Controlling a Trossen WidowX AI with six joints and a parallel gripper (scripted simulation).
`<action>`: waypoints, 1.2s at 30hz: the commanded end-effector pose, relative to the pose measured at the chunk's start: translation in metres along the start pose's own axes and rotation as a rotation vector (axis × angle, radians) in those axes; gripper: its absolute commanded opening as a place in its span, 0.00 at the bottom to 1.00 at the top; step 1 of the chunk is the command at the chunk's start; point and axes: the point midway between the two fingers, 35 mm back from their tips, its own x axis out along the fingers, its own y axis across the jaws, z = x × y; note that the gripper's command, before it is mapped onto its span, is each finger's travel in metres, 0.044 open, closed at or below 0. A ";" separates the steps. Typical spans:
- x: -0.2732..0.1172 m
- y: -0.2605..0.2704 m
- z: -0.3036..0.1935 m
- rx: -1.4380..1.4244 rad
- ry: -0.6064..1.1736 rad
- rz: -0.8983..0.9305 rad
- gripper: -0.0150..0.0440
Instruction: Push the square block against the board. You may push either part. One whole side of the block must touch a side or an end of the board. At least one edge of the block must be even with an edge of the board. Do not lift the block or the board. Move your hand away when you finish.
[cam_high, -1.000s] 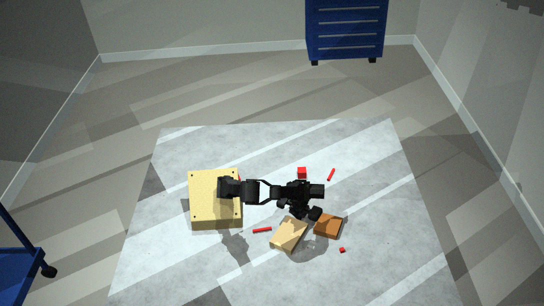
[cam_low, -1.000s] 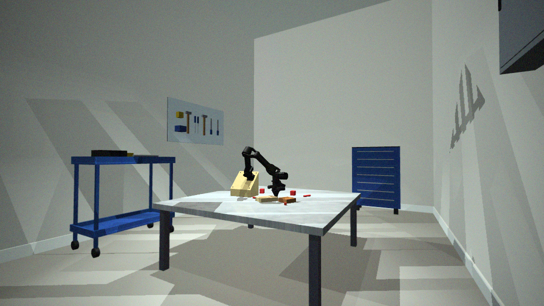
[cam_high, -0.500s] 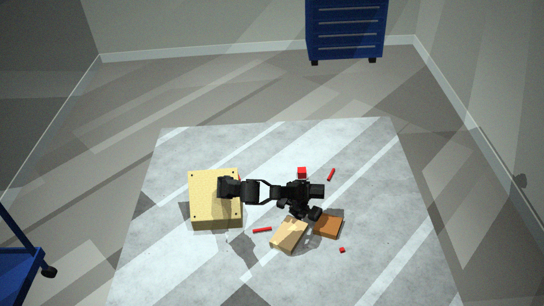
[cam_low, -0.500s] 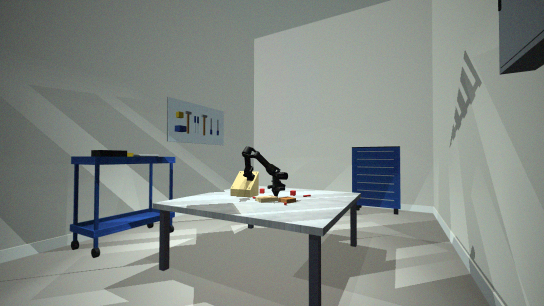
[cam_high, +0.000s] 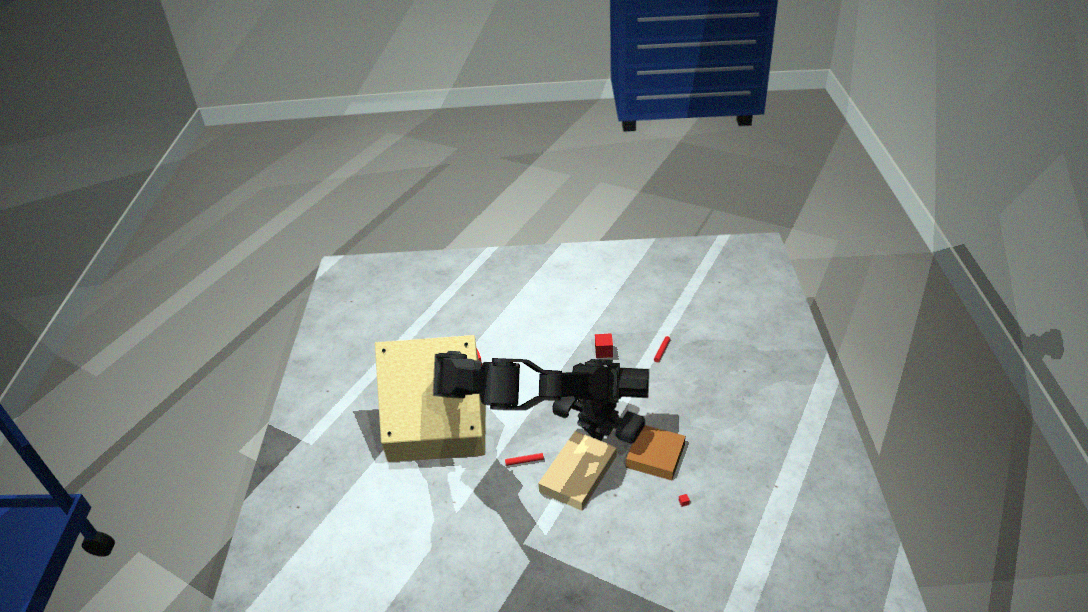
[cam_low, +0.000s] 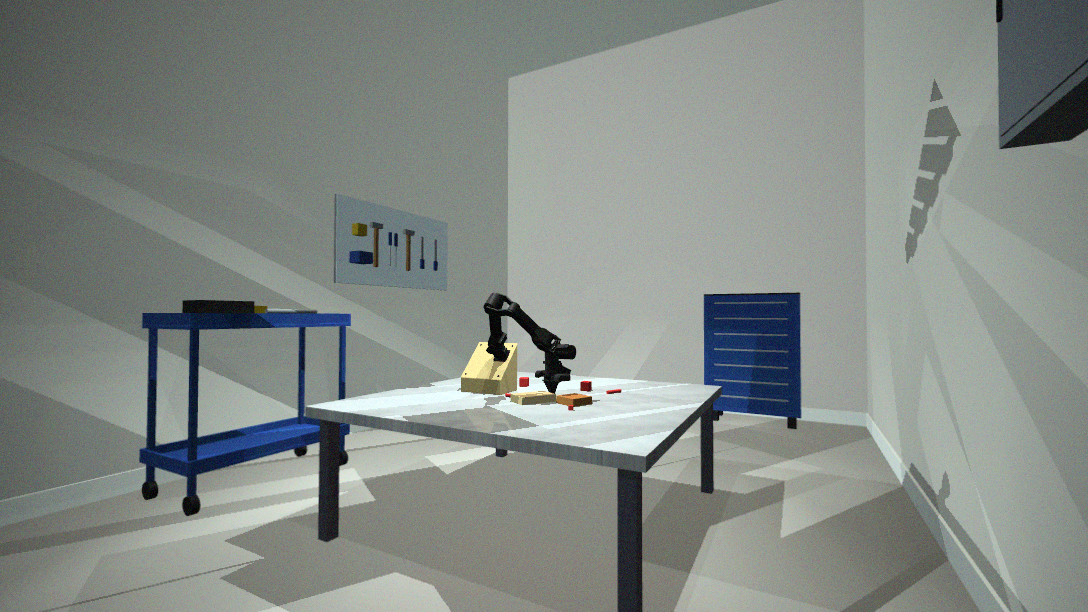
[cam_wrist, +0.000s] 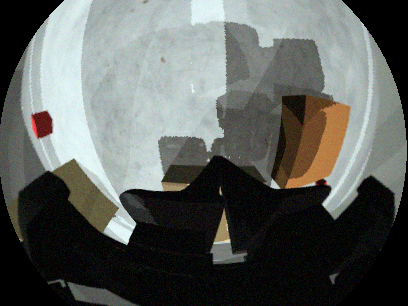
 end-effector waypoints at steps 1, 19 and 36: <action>0.004 0.003 -0.006 -0.001 0.017 0.013 0.25; 0.004 0.000 0.017 -0.001 0.015 0.013 0.25; 0.004 0.000 0.045 0.000 0.015 0.013 0.25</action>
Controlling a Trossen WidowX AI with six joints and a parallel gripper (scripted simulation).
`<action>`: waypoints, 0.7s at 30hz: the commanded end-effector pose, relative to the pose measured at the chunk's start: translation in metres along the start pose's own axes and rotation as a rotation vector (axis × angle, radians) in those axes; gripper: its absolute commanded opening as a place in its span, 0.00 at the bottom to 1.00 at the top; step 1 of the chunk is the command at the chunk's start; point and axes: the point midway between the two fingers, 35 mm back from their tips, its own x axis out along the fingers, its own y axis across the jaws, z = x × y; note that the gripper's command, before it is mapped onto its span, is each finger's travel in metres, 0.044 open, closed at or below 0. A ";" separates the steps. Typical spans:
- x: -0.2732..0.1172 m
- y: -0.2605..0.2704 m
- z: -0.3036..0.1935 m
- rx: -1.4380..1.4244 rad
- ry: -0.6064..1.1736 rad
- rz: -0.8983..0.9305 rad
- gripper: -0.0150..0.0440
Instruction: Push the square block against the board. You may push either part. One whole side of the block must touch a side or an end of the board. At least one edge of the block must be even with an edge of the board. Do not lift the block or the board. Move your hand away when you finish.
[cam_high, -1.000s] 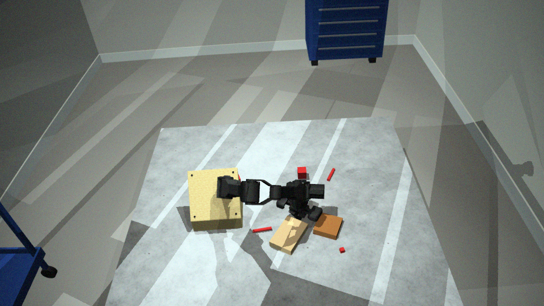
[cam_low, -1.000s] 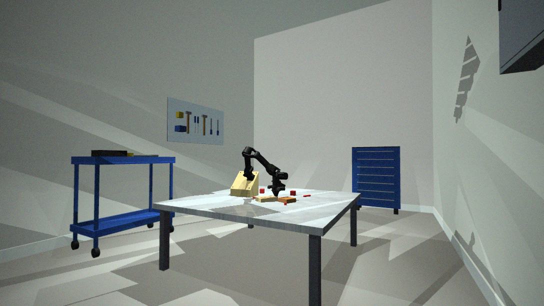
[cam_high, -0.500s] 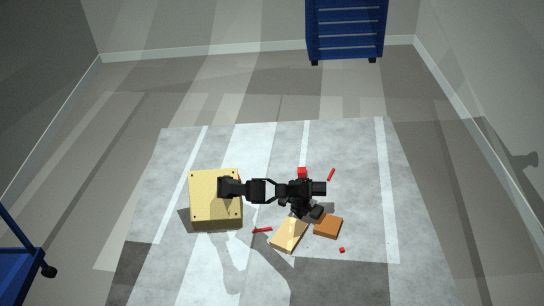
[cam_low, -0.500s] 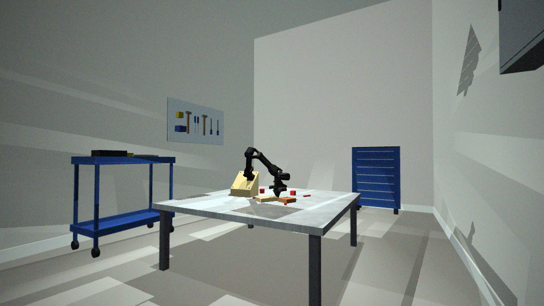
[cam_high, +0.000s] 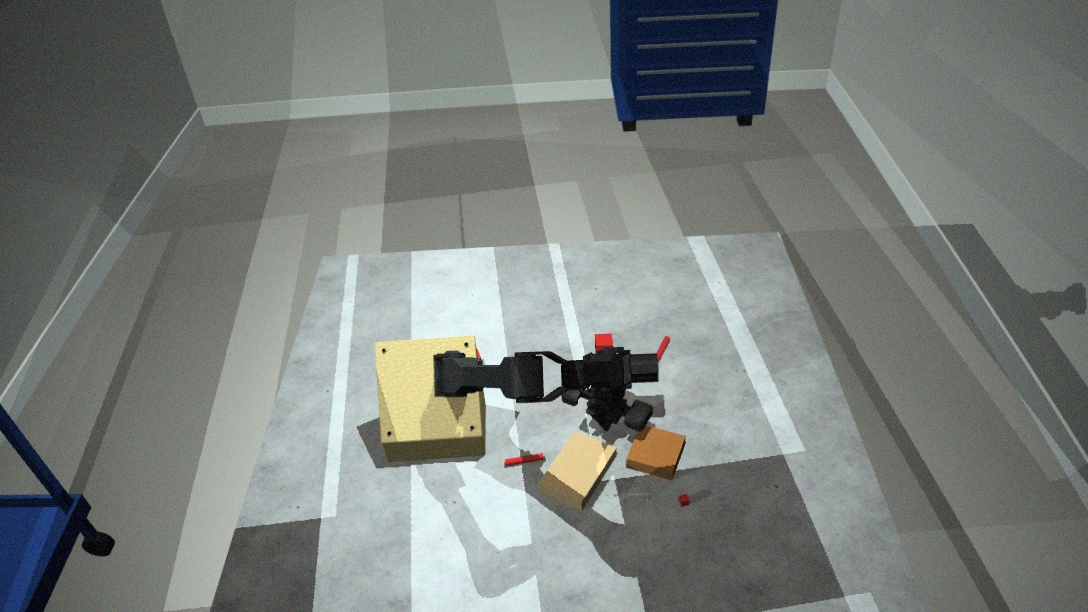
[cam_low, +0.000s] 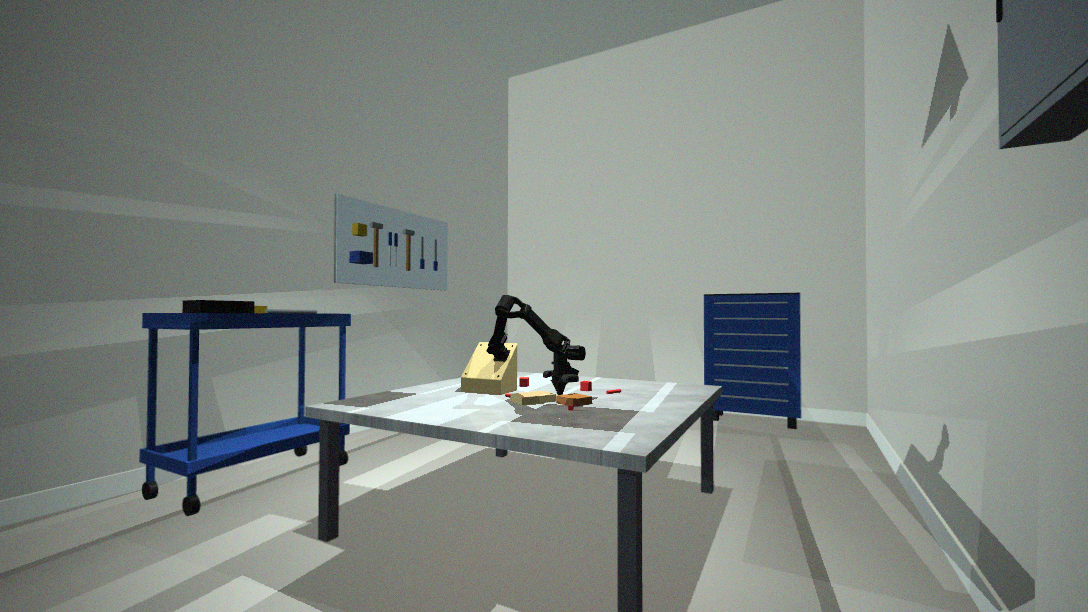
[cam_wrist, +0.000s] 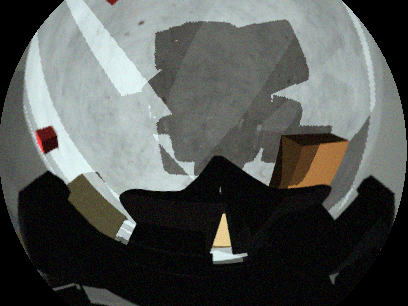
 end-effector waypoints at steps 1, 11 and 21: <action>0.000 -0.001 0.006 0.004 0.002 -0.004 0.25; -0.056 0.000 0.002 0.004 0.001 -0.003 0.25; -0.054 -0.010 -0.018 0.298 -0.007 0.010 0.25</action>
